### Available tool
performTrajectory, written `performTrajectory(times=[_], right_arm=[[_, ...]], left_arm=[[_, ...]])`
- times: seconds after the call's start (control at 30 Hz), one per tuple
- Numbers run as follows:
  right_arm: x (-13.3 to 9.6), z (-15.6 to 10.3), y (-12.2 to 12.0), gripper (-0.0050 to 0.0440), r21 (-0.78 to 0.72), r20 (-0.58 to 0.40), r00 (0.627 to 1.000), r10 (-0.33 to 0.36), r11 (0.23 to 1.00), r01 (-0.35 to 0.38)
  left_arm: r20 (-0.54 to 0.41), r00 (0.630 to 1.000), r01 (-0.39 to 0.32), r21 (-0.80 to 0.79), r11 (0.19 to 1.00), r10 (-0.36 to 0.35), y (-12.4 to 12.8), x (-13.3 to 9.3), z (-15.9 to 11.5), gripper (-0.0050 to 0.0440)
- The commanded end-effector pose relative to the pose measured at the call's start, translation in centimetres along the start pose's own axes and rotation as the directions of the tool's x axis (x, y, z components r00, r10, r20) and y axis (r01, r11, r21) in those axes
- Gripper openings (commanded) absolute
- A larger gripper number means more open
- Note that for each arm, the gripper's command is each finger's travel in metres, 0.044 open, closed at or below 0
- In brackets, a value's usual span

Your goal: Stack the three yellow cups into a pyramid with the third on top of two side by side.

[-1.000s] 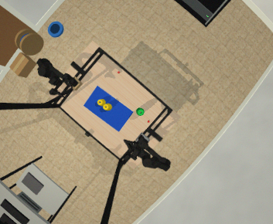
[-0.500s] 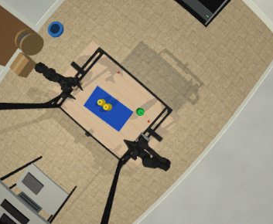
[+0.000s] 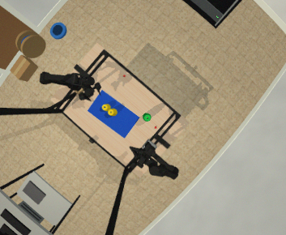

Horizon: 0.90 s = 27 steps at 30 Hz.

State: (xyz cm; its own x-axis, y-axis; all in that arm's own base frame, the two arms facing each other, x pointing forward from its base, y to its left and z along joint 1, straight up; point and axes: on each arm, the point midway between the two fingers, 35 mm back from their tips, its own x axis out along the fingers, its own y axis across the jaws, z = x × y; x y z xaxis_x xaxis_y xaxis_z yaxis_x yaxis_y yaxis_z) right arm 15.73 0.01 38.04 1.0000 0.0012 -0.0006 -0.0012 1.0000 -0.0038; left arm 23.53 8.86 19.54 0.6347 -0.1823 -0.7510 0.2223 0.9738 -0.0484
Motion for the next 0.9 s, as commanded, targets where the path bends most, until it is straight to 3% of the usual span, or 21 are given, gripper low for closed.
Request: performTrajectory(times=[0.0,0.17,0.37,0.47,0.7,0.87], right_arm=[[0.0,0.0,0.0,0.0000,0.004,0.001,1.000,-0.001,1.000,0.001],[0.0,0.0,0.0,0.0000,0.004,0.001,1.000,-0.001,1.000,0.001],[0.0,0.0,0.0,0.0000,0.004,0.001,1.000,-0.001,1.000,0.001],[0.0,0.0,0.0,0.0000,0.004,0.001,1.000,-0.001,1.000,0.001],[0.0,0.0,0.0,0.0000,0.004,0.001,1.000,-0.001,1.000,0.001],[0.0,0.0,0.0,0.0000,0.004,0.001,1.000,-0.001,1.000,0.001]], left_arm=[[-0.025,0.995,0.095,-0.042,0.995,-0.096,1.5,1.0,-1.6,0.0440],[0.007,0.970,0.242,-0.138,0.961,-0.243,3.3,2.3,-4.4,0.0440],[0.156,0.922,0.384,-0.252,0.888,-0.354,5.5,3.0,-7.3,0.0440],[0.189,0.913,0.403,-0.269,0.875,-0.362,5.9,3.0,-7.8,0.0440],[0.423,0.845,0.490,-0.367,0.791,-0.327,8.7,3.0,-11.0,0.0440],[0.429,0.843,0.491,-0.370,0.789,-0.324,8.8,3.0,-11.1,0.0440]])
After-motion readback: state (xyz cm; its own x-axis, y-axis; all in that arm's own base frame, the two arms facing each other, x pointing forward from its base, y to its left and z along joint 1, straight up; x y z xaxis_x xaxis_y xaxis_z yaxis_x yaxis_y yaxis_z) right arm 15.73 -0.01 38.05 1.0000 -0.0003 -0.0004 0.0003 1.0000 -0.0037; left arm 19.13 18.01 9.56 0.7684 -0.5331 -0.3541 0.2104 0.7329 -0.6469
